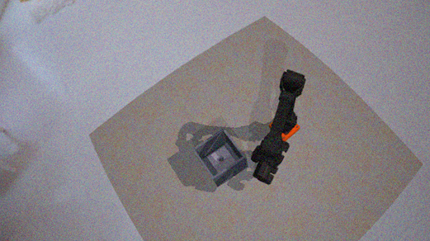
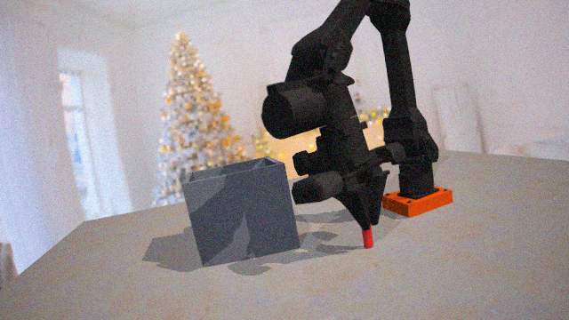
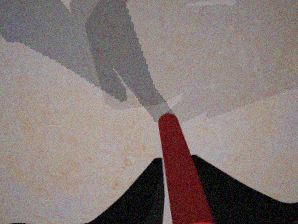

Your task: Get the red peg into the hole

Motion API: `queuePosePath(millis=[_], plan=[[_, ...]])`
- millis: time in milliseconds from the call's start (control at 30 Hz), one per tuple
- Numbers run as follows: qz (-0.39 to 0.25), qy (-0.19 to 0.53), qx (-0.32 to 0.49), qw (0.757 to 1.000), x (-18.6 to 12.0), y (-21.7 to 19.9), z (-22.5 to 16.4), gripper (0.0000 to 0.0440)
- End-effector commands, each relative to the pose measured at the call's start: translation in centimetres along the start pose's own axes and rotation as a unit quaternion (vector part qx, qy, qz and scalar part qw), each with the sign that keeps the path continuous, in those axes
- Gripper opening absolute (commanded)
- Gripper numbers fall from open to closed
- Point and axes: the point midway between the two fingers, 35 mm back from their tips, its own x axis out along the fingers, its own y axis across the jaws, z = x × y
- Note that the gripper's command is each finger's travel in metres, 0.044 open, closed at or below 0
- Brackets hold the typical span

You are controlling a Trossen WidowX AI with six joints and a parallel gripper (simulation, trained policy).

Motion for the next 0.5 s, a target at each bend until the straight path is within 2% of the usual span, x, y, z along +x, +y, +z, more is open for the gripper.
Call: queuePosePath(millis=[0,467], plan=[[0.028,0.012,-0.003,1.0,-1.2,0.9,-0.3,0.0],[0.115,0.034,-0.013,0.993,-6.9,2.3,-0.5,0.0]])
